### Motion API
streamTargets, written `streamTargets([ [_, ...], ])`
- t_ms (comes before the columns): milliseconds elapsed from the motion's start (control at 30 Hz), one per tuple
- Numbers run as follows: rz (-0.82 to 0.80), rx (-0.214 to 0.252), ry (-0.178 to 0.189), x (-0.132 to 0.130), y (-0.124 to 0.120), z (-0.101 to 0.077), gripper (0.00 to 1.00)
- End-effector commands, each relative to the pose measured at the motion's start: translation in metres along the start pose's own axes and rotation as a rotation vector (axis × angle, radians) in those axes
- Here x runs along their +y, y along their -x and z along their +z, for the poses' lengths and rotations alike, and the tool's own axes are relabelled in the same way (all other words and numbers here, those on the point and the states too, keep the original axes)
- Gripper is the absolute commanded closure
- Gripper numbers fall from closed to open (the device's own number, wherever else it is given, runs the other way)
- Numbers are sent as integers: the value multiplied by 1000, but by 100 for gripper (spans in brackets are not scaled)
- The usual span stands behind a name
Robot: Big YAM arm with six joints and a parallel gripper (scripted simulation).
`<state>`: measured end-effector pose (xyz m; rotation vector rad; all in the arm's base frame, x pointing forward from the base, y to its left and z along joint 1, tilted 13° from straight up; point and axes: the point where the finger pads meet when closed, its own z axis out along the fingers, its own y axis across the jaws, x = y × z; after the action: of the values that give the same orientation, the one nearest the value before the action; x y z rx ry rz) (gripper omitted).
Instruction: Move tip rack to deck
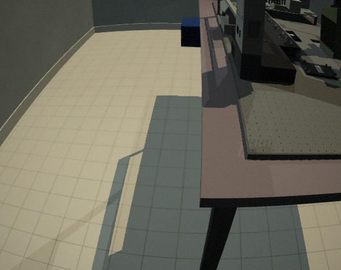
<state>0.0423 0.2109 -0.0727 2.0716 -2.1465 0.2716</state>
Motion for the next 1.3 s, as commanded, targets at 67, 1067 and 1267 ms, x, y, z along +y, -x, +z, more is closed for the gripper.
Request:
streamTargets([
  [67,2,-18,-4,-4,6,8,100],
  [1067,2,-33,-6,-5,15,48,100],
  [1267,0,-16,-4,-3,5,62,100],
])
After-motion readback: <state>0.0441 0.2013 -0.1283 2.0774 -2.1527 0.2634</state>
